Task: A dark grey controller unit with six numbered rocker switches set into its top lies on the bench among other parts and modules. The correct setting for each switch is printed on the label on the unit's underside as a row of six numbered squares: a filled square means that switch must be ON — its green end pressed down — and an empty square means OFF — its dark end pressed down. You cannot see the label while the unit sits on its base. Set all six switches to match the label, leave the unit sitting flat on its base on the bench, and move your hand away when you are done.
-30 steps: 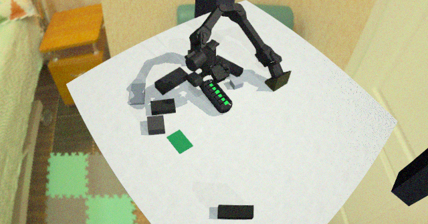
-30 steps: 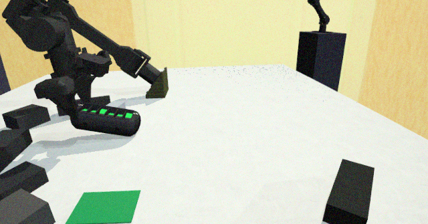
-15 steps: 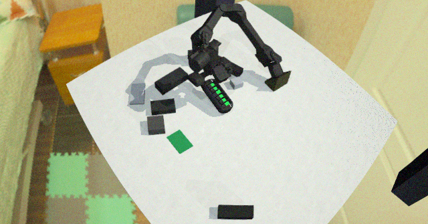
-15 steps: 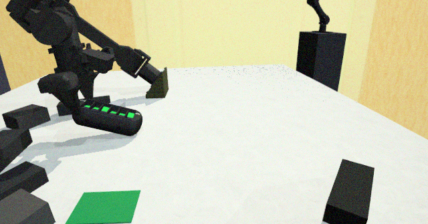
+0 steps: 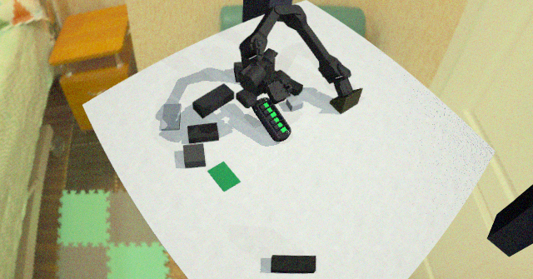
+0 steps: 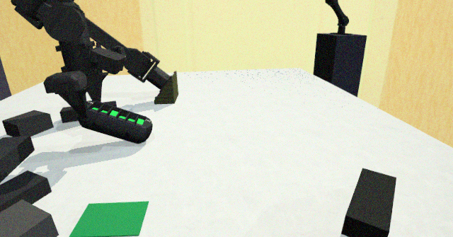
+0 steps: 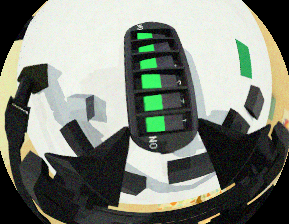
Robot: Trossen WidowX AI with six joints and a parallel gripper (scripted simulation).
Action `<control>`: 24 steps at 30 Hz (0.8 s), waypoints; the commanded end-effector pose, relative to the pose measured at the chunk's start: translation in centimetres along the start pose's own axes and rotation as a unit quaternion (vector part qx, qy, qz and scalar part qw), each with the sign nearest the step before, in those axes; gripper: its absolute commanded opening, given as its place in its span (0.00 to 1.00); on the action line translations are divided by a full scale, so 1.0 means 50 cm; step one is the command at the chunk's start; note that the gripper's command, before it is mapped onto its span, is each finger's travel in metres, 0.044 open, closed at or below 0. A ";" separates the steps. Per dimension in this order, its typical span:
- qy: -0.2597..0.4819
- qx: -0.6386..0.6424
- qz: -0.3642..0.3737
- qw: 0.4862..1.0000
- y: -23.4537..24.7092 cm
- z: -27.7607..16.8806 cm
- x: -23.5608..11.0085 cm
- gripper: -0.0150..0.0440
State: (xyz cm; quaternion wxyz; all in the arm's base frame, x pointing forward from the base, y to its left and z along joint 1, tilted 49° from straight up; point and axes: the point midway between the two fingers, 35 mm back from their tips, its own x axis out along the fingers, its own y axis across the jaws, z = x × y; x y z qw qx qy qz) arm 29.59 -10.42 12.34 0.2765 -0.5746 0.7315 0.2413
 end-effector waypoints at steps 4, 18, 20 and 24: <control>0.004 0.002 -0.006 1.000 -0.005 0.010 -0.014 0.82; 0.015 0.002 -0.006 1.000 0.001 0.027 -0.025 0.82; 0.018 0.002 -0.006 1.000 0.001 0.030 -0.025 0.82; 0.021 0.002 -0.006 1.000 0.001 0.034 -0.029 0.82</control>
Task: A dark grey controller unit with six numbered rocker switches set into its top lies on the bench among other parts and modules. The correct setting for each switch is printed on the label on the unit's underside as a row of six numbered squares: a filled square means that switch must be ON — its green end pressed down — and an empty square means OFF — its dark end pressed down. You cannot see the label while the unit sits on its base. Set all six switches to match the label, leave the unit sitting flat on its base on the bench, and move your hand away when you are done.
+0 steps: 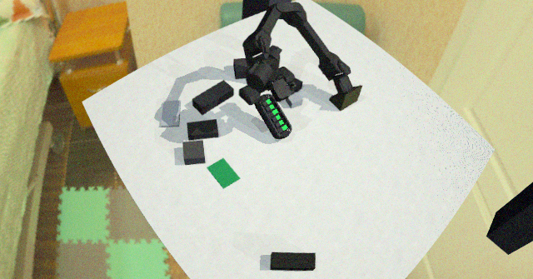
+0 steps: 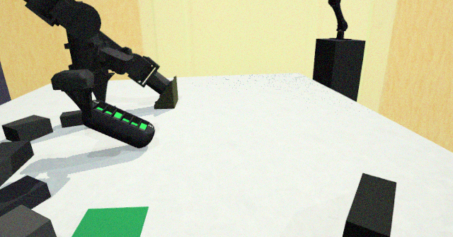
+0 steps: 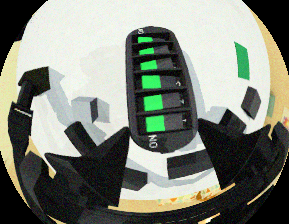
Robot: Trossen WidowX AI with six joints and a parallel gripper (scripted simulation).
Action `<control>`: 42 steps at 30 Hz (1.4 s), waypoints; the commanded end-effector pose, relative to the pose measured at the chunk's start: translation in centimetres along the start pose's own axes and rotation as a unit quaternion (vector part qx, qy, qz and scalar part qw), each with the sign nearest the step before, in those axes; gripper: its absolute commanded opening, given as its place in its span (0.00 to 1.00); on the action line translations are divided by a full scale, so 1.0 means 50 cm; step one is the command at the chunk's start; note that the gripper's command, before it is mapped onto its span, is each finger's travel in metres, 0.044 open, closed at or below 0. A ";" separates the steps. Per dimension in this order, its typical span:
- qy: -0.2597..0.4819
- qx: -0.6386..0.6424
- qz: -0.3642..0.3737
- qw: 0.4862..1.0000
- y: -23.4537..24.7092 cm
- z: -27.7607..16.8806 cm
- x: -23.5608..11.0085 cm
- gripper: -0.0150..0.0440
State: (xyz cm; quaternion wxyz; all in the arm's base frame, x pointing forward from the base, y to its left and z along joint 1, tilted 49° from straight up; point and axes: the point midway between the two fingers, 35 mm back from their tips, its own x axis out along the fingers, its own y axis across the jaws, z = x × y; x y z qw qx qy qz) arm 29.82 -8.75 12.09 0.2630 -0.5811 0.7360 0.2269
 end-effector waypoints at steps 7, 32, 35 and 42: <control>0.006 0.000 -0.003 1.000 -0.002 0.014 -0.013 0.82; 0.030 0.000 -0.003 1.000 -0.002 0.050 -0.037 0.82; 0.033 0.000 -0.003 0.999 -0.002 0.054 -0.039 0.82; 0.040 0.000 -0.003 0.999 -0.002 0.065 -0.044 0.82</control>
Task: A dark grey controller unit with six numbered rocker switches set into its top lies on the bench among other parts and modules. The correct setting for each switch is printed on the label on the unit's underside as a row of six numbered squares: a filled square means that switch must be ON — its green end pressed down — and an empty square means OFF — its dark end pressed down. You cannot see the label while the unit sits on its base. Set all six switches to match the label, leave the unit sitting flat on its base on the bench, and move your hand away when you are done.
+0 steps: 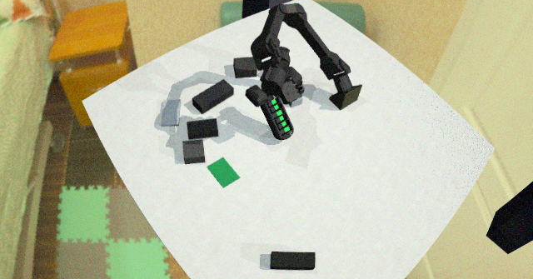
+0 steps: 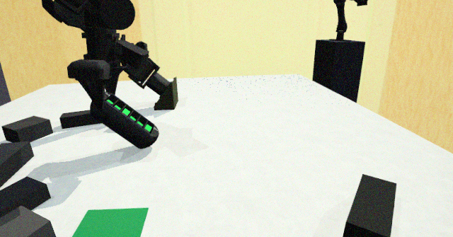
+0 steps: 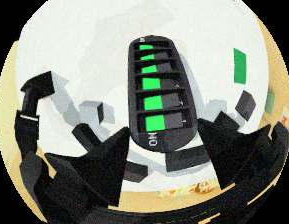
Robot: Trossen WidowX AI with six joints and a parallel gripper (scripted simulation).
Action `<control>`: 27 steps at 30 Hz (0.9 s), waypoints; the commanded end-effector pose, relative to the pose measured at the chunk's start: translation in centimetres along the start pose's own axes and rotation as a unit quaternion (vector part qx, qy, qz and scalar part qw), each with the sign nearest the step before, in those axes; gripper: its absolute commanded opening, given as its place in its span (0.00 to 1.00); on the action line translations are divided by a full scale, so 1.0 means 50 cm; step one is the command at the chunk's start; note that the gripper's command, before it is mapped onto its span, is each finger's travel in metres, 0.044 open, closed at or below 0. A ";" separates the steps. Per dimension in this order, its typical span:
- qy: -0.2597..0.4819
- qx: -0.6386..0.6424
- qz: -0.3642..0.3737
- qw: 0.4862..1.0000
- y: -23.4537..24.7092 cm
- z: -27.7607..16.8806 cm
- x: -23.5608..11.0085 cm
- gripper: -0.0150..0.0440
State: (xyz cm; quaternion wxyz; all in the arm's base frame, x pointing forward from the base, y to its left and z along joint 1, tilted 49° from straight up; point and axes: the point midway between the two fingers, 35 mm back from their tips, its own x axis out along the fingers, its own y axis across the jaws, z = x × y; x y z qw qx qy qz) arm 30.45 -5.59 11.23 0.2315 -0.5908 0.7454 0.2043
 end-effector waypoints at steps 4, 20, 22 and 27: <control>0.003 0.002 -0.003 1.000 -0.003 0.015 -0.011 0.82; 0.017 0.002 -0.003 1.000 -0.003 0.039 -0.023 0.82; 0.017 0.002 -0.004 1.000 -0.003 0.042 -0.024 0.82; 0.016 0.002 -0.005 1.000 -0.002 0.049 -0.028 0.82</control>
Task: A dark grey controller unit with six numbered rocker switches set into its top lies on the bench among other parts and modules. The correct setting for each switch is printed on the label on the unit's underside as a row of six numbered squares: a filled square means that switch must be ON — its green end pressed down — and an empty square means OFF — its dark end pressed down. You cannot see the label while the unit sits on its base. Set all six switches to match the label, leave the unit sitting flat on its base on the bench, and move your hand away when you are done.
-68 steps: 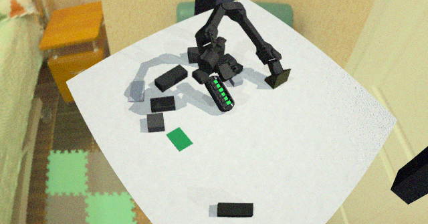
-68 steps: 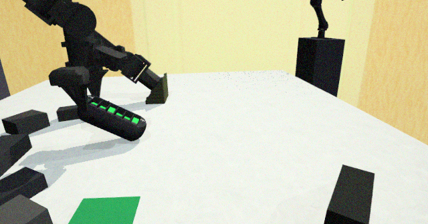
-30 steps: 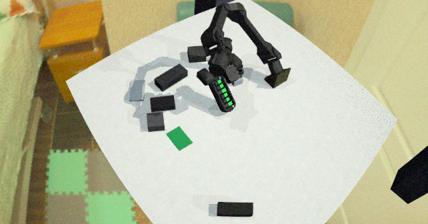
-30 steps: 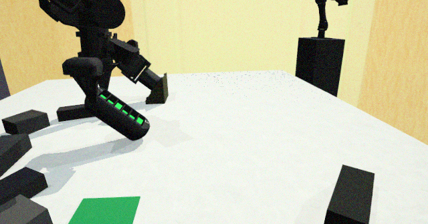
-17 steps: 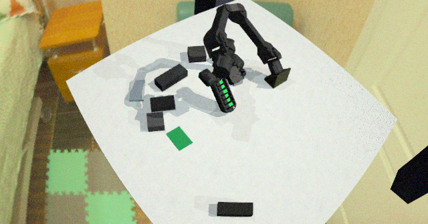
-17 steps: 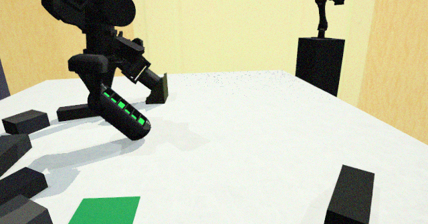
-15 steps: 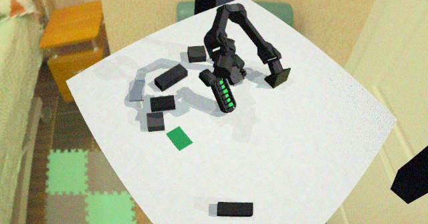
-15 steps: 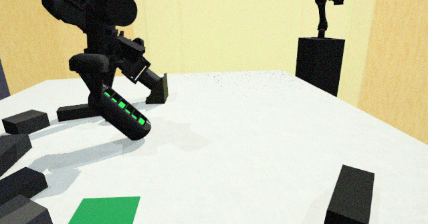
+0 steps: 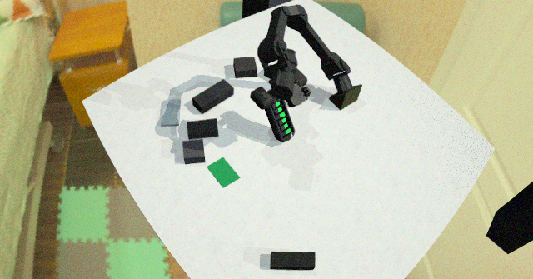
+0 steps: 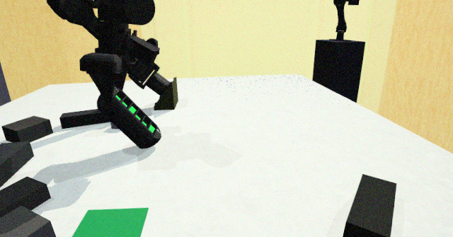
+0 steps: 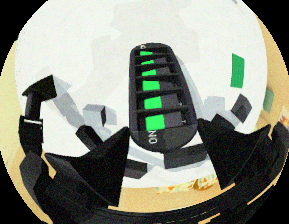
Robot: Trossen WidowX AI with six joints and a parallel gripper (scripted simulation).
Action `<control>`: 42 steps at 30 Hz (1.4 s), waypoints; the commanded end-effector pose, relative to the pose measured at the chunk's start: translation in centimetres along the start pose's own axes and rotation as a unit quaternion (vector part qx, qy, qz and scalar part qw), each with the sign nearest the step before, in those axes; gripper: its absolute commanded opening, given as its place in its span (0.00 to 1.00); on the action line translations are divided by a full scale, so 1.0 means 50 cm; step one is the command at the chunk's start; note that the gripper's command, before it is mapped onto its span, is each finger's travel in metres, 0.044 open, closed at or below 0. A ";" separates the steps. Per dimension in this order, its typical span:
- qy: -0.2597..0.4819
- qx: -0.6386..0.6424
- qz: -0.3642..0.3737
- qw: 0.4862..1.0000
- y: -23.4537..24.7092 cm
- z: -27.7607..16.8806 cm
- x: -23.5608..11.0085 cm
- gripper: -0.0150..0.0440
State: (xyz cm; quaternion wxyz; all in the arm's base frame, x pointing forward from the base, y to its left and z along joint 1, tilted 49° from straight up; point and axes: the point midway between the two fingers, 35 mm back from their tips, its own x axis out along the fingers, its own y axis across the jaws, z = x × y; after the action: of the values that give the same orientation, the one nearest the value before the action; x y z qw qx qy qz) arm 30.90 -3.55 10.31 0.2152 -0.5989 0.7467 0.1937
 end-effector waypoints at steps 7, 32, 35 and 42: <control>-0.006 0.005 -0.002 1.000 -0.002 0.019 -0.010 0.83; -0.009 0.005 -0.005 1.000 -0.002 0.055 -0.025 0.83; -0.009 0.005 -0.006 1.000 -0.002 0.060 -0.026 0.83; -0.009 0.005 -0.006 1.000 -0.002 0.071 -0.030 0.83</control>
State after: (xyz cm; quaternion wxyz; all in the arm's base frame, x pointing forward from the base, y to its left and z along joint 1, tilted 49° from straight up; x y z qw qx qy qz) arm 31.51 -0.69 8.57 0.2221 -0.6048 0.7398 0.1936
